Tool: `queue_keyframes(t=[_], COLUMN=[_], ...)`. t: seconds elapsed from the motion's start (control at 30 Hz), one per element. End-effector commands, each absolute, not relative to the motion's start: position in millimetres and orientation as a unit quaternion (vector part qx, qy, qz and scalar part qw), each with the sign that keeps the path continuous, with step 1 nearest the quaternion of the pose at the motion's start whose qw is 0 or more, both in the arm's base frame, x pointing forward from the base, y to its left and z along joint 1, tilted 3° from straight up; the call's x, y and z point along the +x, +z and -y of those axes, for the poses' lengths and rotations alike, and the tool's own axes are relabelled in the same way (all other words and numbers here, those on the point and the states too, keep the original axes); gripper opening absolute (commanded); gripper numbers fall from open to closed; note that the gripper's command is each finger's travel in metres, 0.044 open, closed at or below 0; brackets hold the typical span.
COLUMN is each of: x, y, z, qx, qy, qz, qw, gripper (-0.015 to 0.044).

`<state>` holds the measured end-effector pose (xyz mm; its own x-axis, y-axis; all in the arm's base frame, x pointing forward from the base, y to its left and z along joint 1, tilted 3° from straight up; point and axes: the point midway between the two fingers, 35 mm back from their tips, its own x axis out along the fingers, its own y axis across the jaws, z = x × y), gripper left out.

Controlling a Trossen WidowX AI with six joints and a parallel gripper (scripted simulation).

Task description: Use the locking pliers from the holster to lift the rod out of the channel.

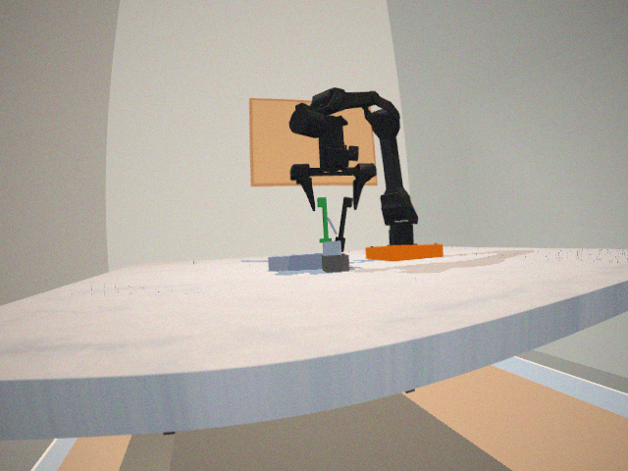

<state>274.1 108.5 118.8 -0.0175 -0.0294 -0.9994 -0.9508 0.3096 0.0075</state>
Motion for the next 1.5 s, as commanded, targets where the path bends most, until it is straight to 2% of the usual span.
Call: queue_keyframes(t=[0.0,0.87,1.47], x=[276.3,275.6,275.6], y=[116.7,86.6,86.6], z=[-115.9,-115.0,-115.0], qx=[-0.417,-0.417,-0.417], qy=[0.411,0.411,0.411], qz=[-0.586,-0.586,-0.586], qw=[0.56,0.56,0.56], gripper=[0.044,0.044,0.0416])
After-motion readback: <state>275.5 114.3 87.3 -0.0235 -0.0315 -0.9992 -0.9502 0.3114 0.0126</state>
